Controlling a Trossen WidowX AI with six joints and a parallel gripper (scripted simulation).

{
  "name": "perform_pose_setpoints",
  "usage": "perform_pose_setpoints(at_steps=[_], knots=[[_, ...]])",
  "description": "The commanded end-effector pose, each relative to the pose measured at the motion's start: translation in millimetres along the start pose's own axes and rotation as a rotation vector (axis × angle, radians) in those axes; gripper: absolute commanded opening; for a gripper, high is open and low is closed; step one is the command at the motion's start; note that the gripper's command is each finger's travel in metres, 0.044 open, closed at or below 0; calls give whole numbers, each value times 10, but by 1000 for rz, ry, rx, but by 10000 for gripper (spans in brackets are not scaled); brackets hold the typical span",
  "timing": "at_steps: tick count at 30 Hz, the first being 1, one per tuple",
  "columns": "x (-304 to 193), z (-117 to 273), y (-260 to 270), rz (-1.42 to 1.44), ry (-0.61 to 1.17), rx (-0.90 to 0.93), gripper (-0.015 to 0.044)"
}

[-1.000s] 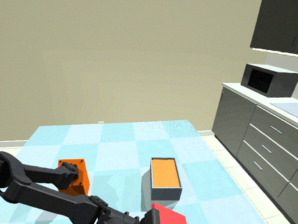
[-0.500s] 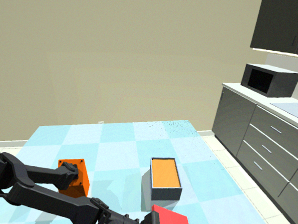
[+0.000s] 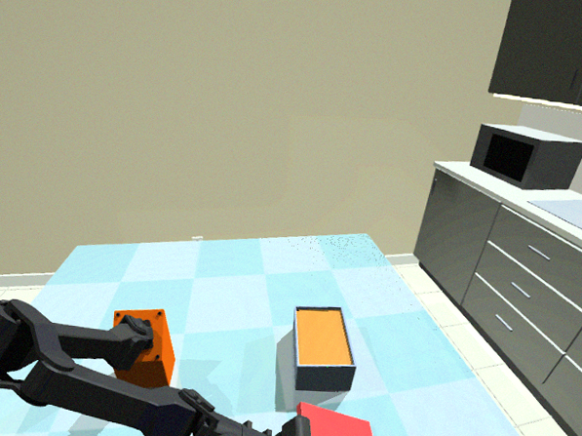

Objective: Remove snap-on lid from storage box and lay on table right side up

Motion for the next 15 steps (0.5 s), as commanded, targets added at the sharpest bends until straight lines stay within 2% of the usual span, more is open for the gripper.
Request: perform_pose_setpoints(at_steps=[1,15], knots=[[-11,-47,-70,0,4,-21,0],[-9,-116,-158,0,3,-21,0]])
Point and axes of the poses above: the point midway between the two fingers, 35 mm back from their tips, its own z axis back along the fingers, its own y axis across the jaws, x = y × z, the point moved 8 cm from there along z, back along the fingers, and after that the axes turned 2 degrees about -z, right-handed, at the moved point
